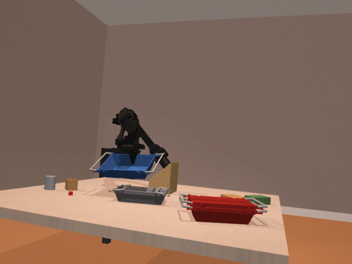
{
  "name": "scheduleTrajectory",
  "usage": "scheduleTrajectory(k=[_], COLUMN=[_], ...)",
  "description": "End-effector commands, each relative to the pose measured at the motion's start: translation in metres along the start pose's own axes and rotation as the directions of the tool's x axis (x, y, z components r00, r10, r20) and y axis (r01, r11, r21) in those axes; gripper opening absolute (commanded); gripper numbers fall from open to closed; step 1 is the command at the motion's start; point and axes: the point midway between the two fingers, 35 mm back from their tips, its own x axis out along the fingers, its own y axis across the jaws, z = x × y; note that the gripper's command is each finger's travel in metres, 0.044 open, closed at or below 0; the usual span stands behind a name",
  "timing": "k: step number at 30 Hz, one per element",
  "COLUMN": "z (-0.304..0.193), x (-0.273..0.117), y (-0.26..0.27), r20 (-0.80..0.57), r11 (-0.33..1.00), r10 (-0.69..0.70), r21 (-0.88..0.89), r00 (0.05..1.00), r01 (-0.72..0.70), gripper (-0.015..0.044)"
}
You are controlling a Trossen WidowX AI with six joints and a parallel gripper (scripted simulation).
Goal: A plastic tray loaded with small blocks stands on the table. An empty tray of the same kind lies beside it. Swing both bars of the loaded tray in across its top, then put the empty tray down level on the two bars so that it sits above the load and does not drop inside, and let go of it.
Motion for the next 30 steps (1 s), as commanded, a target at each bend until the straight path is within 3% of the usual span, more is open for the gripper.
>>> scheduleTrajectory(k=[1, 13, 30], z=[-0.02, -0.074, -0.075], x=[-0.008, -0.01, -0.01], y=[0.007, 0.012, 0.013], r20=[0.013, 0.057, 0.058], r11=[0.998, 0.979, 0.978], r10=[0.027, 0.043, 0.043], r21=[-0.052, -0.203, -0.205], r00=[1.0, 0.997, 0.997], r01=[-0.026, -0.031, -0.031], gripper=[0.0, 0.0, 0.0])
